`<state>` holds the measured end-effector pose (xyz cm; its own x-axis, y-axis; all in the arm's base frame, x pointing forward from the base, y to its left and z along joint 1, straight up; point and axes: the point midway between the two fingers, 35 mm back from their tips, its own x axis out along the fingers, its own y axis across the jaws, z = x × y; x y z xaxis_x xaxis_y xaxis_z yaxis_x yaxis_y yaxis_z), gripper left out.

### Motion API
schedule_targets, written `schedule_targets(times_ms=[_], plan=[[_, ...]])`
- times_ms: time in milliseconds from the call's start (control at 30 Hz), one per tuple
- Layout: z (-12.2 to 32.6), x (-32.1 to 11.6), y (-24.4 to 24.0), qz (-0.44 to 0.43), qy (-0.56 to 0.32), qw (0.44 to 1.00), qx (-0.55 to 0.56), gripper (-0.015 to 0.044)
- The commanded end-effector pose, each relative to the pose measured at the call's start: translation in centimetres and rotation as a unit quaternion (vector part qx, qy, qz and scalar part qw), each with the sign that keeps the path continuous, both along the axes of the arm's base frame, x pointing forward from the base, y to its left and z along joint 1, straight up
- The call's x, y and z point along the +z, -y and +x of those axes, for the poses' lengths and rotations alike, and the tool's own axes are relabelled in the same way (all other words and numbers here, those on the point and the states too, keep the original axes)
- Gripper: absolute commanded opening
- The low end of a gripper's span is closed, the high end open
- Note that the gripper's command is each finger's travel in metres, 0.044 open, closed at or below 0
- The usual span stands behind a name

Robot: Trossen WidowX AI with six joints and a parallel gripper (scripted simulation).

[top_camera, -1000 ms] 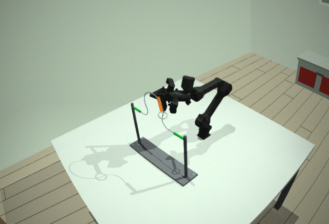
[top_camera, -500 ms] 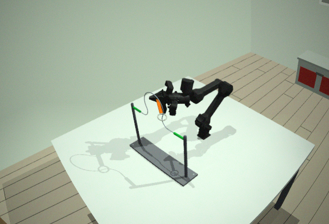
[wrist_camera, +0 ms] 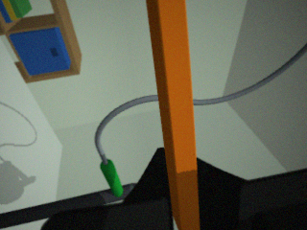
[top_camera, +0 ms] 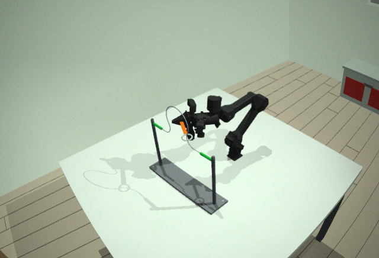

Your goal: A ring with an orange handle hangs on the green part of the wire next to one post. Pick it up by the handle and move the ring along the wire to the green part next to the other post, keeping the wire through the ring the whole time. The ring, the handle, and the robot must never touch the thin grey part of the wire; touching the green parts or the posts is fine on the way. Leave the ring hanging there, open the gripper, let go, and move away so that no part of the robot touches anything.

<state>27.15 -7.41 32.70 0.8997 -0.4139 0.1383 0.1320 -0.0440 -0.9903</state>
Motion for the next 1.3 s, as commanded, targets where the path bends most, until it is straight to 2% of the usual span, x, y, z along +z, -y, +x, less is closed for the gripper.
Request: schedule_targets(times_ms=[0, 633, 1267], plan=[[0.0, -1.6, 0.0, 0.048, -0.005, 0.999, -0.002, -0.0150], [-0.1, -8.4, -2.4, 0.281, -0.024, 0.959, 0.001, -0.0150], [0.6, -13.8, -7.4, 0.497, -0.020, 0.866, 0.042, -0.0150]])
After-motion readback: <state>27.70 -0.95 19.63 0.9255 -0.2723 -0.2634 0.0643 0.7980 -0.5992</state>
